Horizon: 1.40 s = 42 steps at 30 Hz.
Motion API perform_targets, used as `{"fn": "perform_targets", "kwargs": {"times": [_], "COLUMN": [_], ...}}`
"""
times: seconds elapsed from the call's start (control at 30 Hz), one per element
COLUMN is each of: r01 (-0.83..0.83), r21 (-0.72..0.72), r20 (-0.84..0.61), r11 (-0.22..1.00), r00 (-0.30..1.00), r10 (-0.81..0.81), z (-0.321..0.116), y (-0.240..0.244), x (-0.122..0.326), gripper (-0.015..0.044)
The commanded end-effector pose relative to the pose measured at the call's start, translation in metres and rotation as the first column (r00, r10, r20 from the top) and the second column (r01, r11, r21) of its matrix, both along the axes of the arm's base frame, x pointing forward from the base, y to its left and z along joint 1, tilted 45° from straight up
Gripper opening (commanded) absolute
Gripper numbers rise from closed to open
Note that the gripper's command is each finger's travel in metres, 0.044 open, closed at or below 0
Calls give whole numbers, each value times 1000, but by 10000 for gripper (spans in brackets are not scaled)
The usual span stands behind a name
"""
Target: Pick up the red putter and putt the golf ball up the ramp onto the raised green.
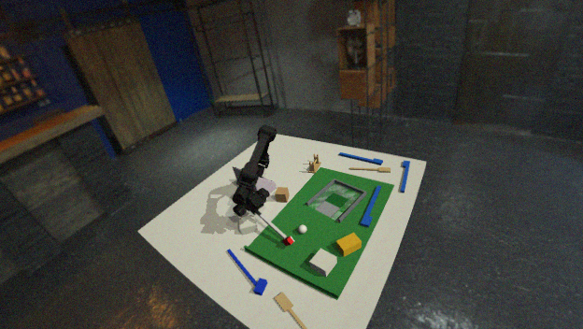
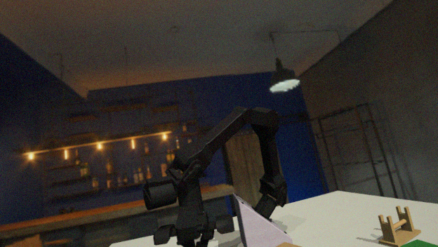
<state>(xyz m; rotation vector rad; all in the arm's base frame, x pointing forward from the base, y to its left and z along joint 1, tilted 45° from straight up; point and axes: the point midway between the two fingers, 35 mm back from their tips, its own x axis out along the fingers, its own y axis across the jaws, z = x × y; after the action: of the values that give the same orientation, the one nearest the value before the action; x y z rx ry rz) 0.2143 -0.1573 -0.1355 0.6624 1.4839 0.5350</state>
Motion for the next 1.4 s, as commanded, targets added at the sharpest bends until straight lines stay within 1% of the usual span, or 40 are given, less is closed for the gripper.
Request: {"fn": "perform_targets", "kwargs": {"times": [0.0, 0.17, 0.3, 0.4, 0.63, 0.97, 1.37], "r01": [1, 2, 2, 1, 1, 1, 3], "r21": [-1, -4, 1, 5, 4, 3, 10], "r20": [0, 1, 3, 4, 4, 3, -7], "r11": [1000, 1000, 1000, 1000, 1000, 1000, 1000], "r00": [1000, 1000, 1000, 1000, 1000, 1000, 1000], "r10": [-1, -2, -2, -1, -1, -1, -3], "z": [7, 51, 84, 94, 100, 136, 131], "y": [5, 45, 83, 97, 90, 55, 60], "x": [2, 14, 13, 11, 12, 9, 8], "gripper": [0, 0, 0, 0, 0, 0, 0]}}
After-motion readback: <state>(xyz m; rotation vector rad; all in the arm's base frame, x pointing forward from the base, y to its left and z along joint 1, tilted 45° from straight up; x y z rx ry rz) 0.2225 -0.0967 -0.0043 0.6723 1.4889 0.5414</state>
